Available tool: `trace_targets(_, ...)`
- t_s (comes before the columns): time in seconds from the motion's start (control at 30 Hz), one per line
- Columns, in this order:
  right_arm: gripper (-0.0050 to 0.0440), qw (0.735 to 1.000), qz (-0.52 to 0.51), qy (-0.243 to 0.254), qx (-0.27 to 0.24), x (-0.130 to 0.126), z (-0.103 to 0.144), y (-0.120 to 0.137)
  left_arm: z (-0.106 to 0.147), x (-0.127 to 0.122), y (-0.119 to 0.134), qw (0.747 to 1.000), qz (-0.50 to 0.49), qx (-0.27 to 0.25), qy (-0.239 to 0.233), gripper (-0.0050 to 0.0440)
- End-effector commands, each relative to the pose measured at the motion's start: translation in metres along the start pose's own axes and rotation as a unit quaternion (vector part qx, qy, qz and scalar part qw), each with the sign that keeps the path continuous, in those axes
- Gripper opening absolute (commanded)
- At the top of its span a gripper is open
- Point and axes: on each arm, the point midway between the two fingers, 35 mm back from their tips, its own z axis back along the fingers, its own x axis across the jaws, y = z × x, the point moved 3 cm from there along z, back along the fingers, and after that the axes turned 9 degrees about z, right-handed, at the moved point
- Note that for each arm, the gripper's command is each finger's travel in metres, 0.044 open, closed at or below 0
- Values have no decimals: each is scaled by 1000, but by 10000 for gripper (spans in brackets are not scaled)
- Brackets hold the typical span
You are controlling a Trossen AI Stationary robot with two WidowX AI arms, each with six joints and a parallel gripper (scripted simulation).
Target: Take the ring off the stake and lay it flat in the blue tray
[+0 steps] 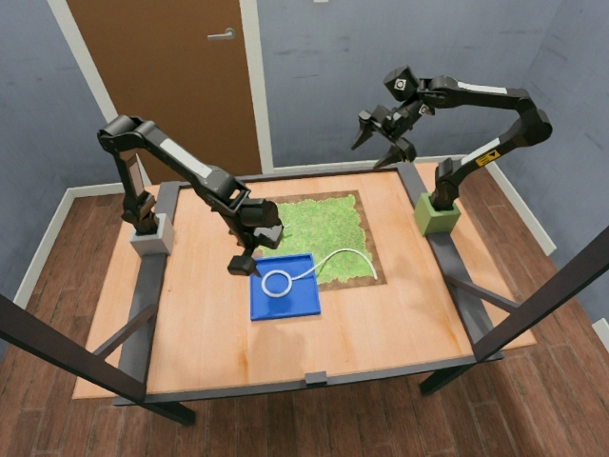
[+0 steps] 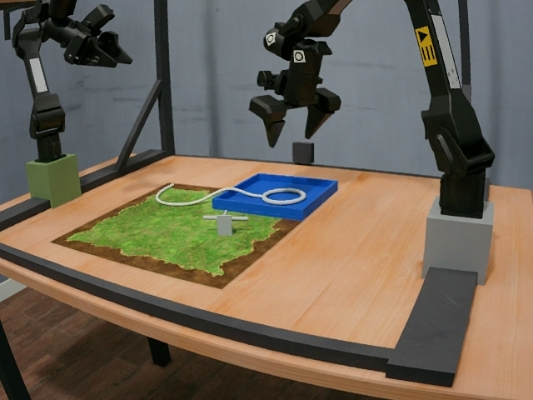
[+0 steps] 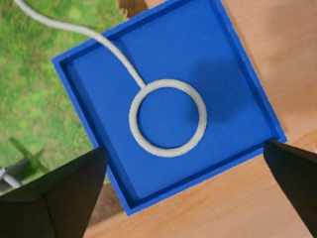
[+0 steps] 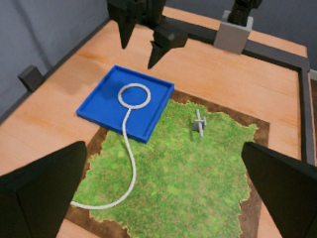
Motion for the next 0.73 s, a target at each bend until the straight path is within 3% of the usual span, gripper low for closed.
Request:
trace_targets(0.0, 440, 1000, 5, 4, -5, -1, 3, -5, 9, -3, -1, 999, -27, -19, 11, 440)
trace_targets(0.7, 440, 1000, 5, 4, -5, -1, 3, -5, 4, -2, 1, 1000, -26, -12, 7, 440)
